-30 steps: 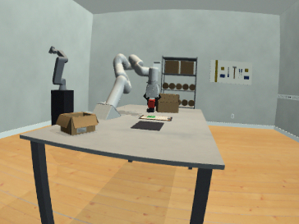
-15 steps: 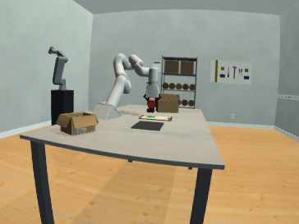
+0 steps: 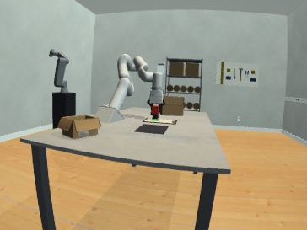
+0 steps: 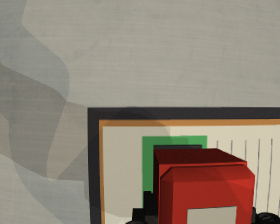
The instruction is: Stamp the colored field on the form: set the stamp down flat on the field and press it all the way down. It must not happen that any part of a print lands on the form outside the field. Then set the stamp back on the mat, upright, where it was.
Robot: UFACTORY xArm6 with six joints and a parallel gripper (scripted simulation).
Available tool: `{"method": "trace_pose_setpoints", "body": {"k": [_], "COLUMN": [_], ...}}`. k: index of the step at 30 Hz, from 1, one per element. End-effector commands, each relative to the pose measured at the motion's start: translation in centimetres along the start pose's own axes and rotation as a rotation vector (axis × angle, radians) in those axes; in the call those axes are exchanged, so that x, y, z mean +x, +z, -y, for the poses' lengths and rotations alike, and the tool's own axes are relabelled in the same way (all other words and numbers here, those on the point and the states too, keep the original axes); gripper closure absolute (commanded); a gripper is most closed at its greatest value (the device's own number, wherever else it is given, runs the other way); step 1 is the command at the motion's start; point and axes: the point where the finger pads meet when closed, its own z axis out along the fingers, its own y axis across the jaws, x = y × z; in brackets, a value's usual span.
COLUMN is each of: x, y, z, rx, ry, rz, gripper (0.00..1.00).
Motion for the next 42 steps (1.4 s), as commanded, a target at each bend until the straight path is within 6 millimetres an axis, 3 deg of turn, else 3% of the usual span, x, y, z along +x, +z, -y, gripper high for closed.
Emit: {"method": "trace_pose_setpoints", "body": {"k": [1,20,32,42], "x": [0.0,0.0,0.0,0.0], "y": [0.8,1.4,3.6,3.7], "z": [-0.2,-0.2,-0.2,-0.2], "rx": [-0.003,-0.003,-0.003,-0.003], "ry": [-0.001,-0.001,-0.001,-0.001], "rz": [0.001,0.001,0.001,0.001], "gripper": [0.71,0.71,0.71,0.71]}}
